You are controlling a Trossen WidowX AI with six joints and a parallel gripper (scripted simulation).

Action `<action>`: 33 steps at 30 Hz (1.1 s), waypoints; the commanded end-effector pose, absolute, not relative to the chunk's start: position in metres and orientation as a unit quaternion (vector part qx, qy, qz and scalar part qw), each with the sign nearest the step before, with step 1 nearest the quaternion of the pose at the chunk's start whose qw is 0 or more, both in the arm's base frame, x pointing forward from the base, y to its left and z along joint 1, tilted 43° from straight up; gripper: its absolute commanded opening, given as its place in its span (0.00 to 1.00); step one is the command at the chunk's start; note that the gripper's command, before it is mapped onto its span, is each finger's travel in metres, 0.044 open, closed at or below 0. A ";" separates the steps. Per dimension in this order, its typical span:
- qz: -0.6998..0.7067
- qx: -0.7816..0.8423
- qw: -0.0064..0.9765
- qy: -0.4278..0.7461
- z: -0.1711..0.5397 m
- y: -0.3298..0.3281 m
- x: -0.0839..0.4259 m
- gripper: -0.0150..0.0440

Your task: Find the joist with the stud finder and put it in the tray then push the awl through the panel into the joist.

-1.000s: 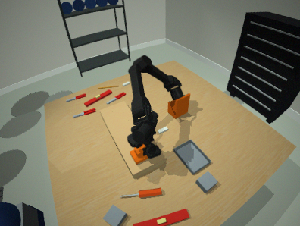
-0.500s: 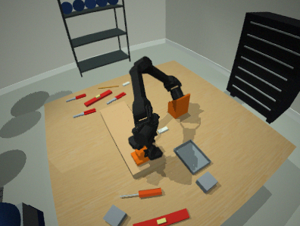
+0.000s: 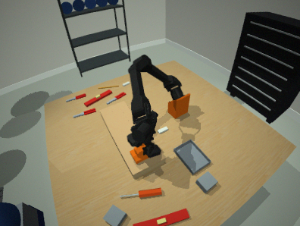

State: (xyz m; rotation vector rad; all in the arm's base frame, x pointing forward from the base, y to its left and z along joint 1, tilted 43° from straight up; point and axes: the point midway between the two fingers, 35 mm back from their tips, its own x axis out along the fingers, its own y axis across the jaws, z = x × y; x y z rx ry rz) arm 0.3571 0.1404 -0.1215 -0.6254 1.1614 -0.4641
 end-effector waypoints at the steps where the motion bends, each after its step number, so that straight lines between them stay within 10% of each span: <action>1: -0.216 -0.289 0.765 0.534 -0.116 0.133 0.357 0.25; 33: -0.216 -0.291 0.764 0.534 -0.079 0.091 0.356 0.25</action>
